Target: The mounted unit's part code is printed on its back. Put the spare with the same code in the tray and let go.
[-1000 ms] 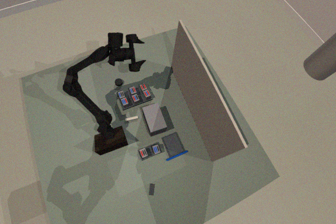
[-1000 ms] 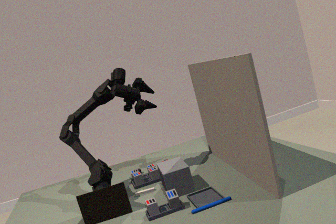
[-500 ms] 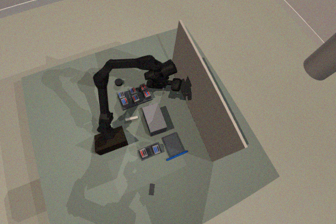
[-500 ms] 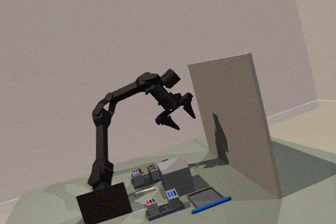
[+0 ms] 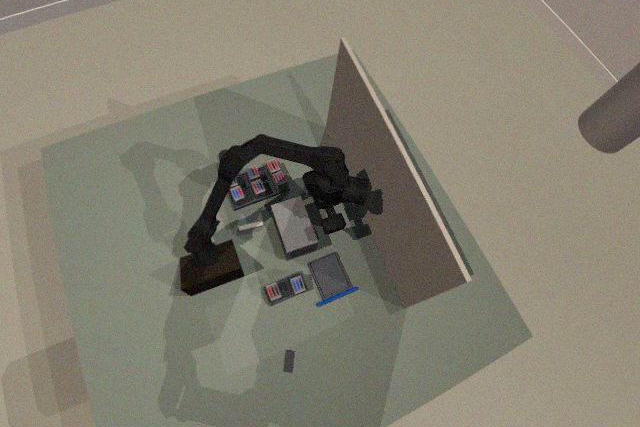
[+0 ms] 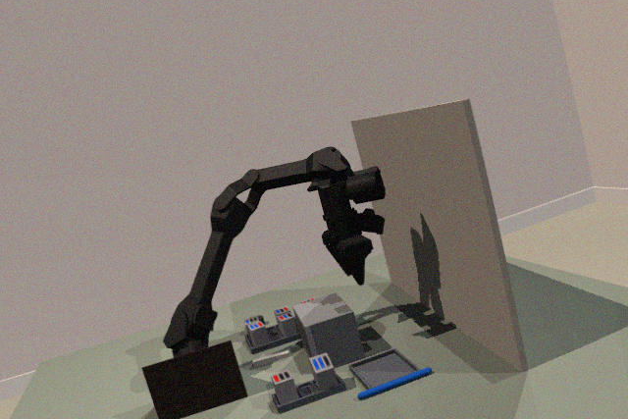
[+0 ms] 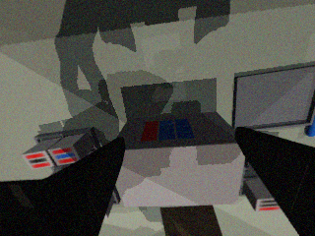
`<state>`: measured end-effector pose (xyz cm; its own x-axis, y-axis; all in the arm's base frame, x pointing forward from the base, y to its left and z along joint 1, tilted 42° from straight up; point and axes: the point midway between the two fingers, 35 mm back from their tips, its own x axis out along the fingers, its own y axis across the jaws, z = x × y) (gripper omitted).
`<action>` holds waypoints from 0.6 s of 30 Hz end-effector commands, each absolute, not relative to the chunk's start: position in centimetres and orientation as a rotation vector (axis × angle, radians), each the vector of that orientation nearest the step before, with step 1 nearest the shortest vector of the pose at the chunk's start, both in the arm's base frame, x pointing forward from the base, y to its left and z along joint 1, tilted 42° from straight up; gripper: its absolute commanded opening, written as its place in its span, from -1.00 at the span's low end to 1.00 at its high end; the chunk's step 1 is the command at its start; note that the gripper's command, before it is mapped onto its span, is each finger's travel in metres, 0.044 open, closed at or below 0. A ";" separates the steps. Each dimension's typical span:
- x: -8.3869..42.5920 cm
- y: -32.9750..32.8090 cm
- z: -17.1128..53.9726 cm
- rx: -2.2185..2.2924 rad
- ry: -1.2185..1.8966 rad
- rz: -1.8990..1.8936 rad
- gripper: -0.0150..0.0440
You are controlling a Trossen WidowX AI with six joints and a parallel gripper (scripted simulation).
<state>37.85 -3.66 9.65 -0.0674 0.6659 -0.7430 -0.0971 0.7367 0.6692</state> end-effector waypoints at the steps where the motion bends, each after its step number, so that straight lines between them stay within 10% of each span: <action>1: 37.9 -3.7 9.8 0.490 1.532 0.654 1.00; 18: 33.4 0.5 14.5 0.183 1.361 0.930 1.00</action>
<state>35.70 -1.99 11.94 -0.0761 0.6607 -0.7468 -0.2679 0.7079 0.6535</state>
